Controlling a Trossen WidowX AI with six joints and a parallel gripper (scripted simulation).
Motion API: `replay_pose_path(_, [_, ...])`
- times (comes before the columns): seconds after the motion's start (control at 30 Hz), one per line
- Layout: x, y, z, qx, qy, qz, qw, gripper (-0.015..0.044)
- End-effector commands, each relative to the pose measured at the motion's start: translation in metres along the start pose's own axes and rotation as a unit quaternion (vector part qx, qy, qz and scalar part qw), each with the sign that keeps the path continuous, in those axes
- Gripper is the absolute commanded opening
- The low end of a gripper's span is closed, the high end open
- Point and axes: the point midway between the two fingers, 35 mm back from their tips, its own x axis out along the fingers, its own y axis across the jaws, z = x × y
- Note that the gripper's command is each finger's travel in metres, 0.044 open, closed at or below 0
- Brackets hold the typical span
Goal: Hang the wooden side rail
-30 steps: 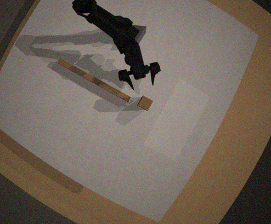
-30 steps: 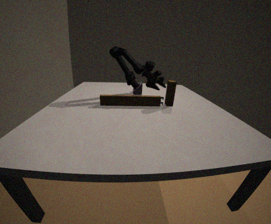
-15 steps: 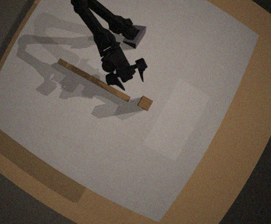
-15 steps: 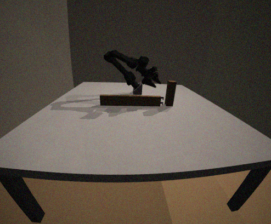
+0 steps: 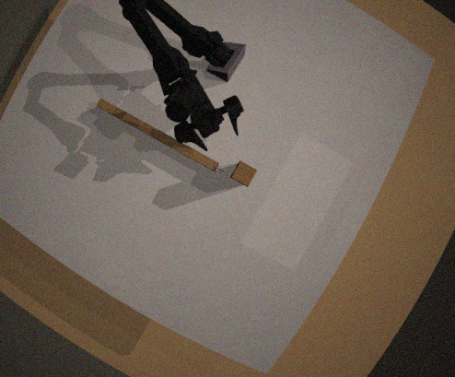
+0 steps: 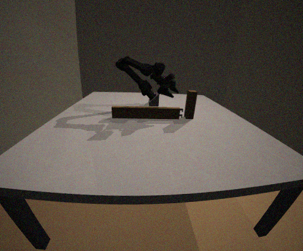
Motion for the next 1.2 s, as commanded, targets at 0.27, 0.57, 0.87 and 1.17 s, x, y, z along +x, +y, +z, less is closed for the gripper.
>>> replay_pose_path(0.27, [0.002, -0.009, 0.002, 0.139, 0.051, -0.007, 0.989, 0.044])
replay_pose_path(0.57, [0.002, -0.034, 0.007, 0.465, 0.156, -0.095, 0.866, 0.044])
replay_pose_path(0.87, [-0.004, -0.059, 0.012, 0.7, 0.185, -0.244, 0.645, 0.044])
replay_pose_path(1.17, [-0.009, -0.076, 0.016, 0.783, 0.159, -0.348, 0.49, 0.044])
